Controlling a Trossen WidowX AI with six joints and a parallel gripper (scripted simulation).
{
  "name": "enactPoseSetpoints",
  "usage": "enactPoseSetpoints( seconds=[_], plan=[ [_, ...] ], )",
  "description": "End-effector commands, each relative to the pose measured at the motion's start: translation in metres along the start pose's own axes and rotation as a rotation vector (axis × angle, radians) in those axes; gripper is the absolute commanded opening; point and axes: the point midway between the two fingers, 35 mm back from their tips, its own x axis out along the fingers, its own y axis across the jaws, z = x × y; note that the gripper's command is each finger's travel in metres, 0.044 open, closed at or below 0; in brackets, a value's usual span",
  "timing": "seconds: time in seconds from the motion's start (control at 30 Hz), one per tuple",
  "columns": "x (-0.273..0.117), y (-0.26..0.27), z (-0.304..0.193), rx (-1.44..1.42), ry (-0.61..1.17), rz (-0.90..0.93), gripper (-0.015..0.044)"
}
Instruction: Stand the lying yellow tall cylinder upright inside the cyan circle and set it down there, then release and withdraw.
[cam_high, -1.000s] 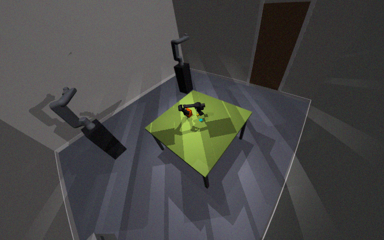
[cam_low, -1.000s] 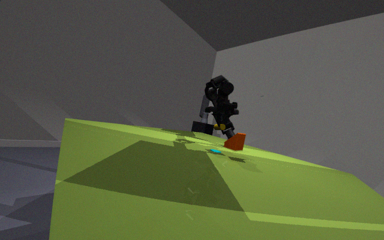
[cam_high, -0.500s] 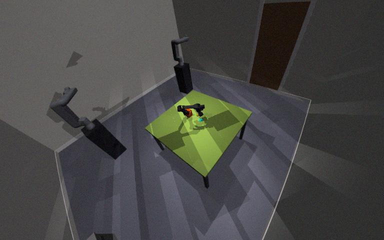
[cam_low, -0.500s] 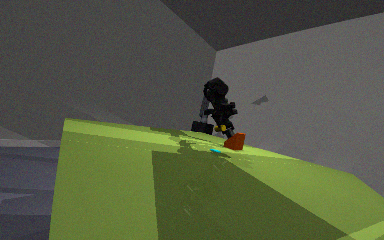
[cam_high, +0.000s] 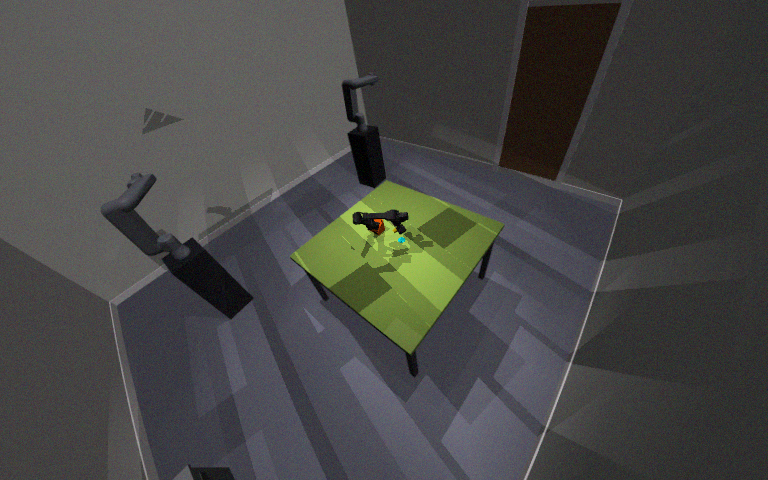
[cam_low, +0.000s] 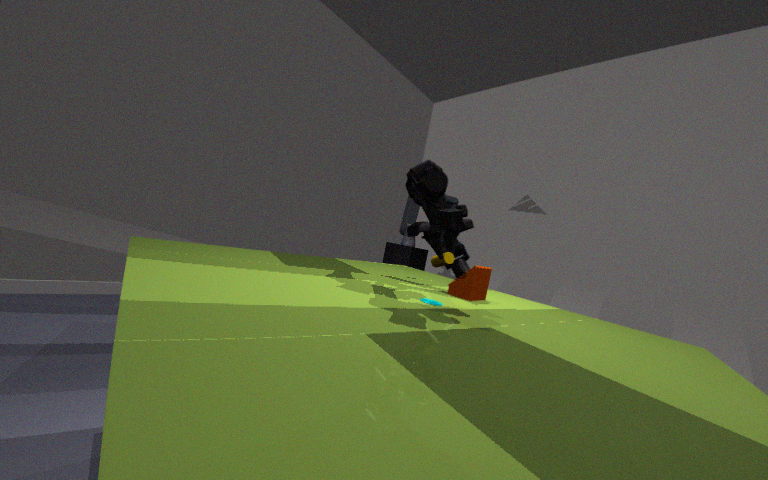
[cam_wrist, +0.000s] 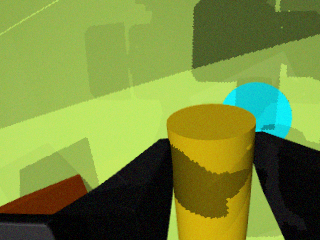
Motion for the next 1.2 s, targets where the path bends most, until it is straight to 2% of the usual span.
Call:
enactPoseSetpoints(
  seconds=[0.0,1.17],
  plan=[
    [0.0020,0.0019,-0.0011,-0.005,-0.022,0.017,0.0105],
    [0.0082,0.0039,-0.0039,-0.018,-0.261,0.116,0.0105]
  ],
)
